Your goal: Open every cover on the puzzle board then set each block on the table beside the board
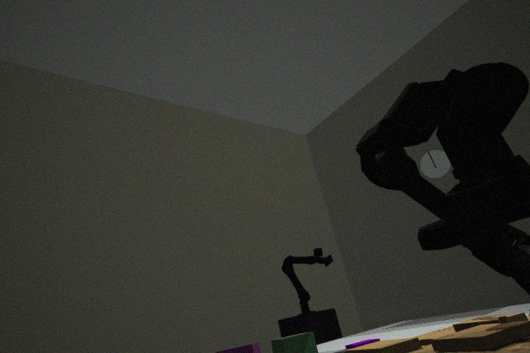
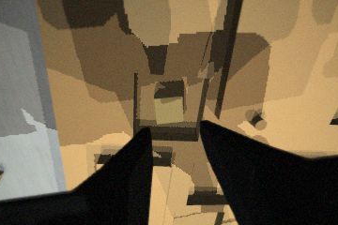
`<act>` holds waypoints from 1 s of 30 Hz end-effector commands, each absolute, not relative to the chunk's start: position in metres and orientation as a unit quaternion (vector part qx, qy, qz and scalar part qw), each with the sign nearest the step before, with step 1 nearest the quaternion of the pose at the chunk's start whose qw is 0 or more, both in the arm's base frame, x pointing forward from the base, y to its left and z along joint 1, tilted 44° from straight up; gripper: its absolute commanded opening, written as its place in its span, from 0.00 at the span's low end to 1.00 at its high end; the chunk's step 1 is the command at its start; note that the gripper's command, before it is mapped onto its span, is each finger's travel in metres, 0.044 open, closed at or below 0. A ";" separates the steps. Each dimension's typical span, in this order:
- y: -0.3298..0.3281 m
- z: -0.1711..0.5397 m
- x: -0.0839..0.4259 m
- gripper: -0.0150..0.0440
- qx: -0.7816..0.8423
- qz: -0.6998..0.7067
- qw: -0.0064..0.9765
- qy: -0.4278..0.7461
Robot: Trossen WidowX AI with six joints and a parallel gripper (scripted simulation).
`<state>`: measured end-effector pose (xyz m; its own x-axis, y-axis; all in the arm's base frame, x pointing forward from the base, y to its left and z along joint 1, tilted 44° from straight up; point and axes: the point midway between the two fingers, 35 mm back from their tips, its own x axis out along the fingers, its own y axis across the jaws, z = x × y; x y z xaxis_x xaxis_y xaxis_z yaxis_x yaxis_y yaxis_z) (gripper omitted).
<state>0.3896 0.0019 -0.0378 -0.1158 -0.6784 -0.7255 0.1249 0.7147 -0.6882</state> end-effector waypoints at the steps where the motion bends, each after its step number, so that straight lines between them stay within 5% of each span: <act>1: 0.001 -0.039 0.390 0.50 -0.208 -0.316 0.634 0.675; 30: -0.006 -0.047 0.390 0.50 -0.208 -0.316 0.634 0.675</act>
<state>0.3904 -0.0038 -0.0444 -0.1112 -0.6782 -0.7264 0.1256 0.7154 -0.6873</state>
